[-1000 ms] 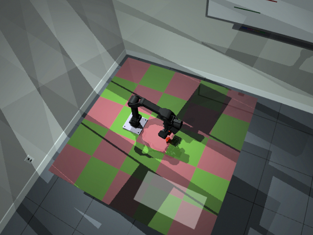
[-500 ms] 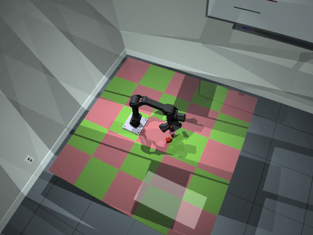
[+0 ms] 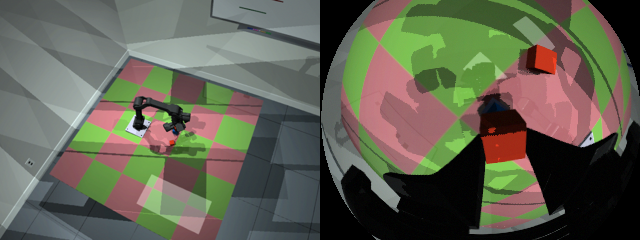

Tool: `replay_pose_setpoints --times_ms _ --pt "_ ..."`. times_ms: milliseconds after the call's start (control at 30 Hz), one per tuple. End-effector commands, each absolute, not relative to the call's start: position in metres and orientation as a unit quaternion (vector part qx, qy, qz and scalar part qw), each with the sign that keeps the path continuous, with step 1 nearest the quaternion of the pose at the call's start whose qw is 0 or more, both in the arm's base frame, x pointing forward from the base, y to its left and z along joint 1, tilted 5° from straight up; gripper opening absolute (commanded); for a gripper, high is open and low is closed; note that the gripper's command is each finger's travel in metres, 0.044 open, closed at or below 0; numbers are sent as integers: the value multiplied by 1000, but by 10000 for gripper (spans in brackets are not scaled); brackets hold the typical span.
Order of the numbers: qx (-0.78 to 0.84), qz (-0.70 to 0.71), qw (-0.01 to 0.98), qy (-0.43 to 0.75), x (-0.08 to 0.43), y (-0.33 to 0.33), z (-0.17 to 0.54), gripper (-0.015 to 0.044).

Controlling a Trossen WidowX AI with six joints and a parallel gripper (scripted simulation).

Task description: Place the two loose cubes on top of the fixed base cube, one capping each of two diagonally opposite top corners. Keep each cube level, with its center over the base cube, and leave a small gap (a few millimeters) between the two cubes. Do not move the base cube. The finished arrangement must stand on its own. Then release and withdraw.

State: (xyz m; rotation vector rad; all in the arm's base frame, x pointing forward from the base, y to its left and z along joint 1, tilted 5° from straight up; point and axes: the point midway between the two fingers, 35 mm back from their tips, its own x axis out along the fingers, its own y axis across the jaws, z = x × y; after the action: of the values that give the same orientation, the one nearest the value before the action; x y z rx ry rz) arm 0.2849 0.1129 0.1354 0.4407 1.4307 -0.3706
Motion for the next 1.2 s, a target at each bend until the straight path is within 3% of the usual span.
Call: replay_pose_setpoints --times_ms 0,1167 --pt "200 -171 718 645 285 112 135 105" --pt "200 -171 718 645 289 111 107 105"
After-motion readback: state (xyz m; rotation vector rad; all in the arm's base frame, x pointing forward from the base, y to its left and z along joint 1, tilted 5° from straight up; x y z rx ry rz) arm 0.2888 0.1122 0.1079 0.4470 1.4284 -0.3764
